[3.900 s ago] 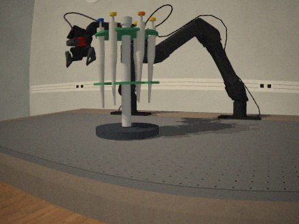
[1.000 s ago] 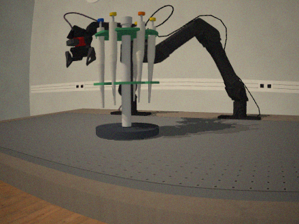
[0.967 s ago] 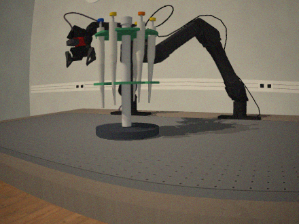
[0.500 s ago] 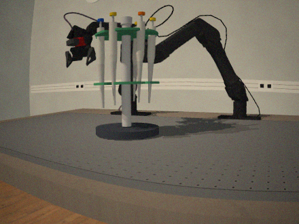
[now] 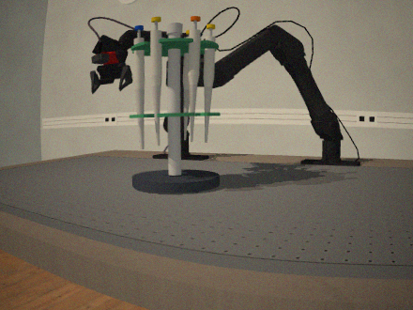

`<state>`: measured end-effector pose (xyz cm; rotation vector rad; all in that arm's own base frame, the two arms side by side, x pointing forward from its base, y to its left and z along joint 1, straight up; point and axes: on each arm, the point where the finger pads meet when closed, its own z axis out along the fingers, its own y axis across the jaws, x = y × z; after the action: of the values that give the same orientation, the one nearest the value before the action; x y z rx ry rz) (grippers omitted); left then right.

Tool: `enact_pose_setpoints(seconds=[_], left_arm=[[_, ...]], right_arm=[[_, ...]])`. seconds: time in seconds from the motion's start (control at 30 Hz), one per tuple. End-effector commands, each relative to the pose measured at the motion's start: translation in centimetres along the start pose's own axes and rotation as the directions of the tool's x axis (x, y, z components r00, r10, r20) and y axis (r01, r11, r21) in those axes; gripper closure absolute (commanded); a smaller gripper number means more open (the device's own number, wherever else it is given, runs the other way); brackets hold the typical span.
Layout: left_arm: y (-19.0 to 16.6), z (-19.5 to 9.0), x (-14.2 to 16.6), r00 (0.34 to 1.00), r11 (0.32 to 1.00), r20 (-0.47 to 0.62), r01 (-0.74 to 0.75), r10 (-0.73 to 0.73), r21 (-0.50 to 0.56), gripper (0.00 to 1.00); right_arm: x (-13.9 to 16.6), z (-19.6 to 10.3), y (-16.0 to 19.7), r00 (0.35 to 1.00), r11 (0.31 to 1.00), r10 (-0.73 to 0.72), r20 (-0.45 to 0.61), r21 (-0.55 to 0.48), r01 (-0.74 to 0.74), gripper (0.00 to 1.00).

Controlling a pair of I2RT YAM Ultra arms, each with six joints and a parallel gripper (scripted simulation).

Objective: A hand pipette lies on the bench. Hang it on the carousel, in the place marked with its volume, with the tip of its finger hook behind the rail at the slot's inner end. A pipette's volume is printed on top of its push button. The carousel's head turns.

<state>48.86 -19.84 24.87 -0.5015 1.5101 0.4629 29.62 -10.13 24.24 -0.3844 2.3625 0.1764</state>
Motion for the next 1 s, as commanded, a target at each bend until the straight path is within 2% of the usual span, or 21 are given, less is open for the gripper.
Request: enact_pose_setpoints(seconds=[0.0,0.77,0.8,0.87,0.97], left_arm=[[-0.09,-0.12,-2.26,0.998,0.998,0.017,0.066,-0.066,-0.001,0.50],[-0.09,-0.12,-2.26,0.998,0.998,0.017,0.066,-0.066,-0.001,0.50],[0.59,0.32,-1.29,1.000,0.999,0.009,0.023,-0.023,0.034,0.50],[0.59,0.32,-1.29,1.000,0.999,0.009,0.023,-0.023,0.034,0.50],[0.60,0.29,-1.28,1.000,0.990,0.009,0.001,-0.002,0.142,0.50]], right_arm=[[-0.91,-0.59,-0.27,0.999,1.000,-0.026,0.036,0.012,0.025,0.00],[-0.91,-0.59,-0.27,0.999,1.000,-0.026,0.036,0.012,0.025,0.00],[-0.91,-0.59,-0.27,0.999,1.000,-0.026,0.036,0.012,0.025,0.00],[-0.91,-0.59,-0.27,0.999,1.000,-0.026,0.036,0.012,0.025,0.00],[-0.91,-0.59,-0.27,0.999,1.000,-0.026,0.036,0.012,0.025,0.00]])
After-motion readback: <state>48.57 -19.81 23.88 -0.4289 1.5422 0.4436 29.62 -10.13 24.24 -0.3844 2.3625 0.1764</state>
